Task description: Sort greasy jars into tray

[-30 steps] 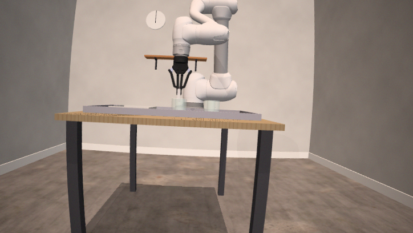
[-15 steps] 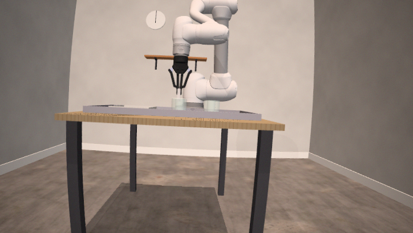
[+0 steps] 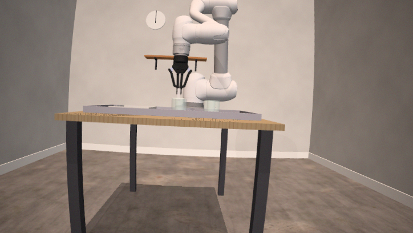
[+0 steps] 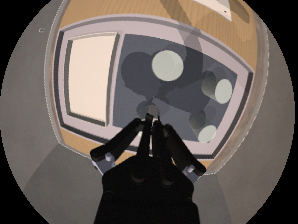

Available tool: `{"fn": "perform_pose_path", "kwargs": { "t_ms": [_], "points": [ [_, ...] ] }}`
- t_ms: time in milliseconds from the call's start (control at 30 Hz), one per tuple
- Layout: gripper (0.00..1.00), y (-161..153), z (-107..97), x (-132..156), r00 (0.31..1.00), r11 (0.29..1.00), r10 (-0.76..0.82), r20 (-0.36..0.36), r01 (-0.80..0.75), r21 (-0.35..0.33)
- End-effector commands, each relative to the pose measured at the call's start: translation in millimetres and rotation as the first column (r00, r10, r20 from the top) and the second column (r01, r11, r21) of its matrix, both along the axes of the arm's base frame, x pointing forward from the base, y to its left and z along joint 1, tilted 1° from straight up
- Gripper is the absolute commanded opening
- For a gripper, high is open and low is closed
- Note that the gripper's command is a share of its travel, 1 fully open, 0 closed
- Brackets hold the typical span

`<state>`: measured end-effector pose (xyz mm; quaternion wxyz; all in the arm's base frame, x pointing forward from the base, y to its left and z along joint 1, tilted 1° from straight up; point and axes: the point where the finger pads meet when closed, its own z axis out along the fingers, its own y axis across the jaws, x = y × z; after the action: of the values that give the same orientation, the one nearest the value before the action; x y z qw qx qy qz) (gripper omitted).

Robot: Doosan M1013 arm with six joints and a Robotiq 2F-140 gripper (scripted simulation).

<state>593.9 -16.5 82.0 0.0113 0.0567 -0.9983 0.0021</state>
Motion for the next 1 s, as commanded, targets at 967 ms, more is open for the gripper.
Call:
{"fn": "perform_pose_path", "kwargs": {
  "t_ms": [967],
  "points": [
    [0.00,0.5,2.9,3.7,1.000,1.000,0.000,0.000,0.000,0.000]
  ]
}}
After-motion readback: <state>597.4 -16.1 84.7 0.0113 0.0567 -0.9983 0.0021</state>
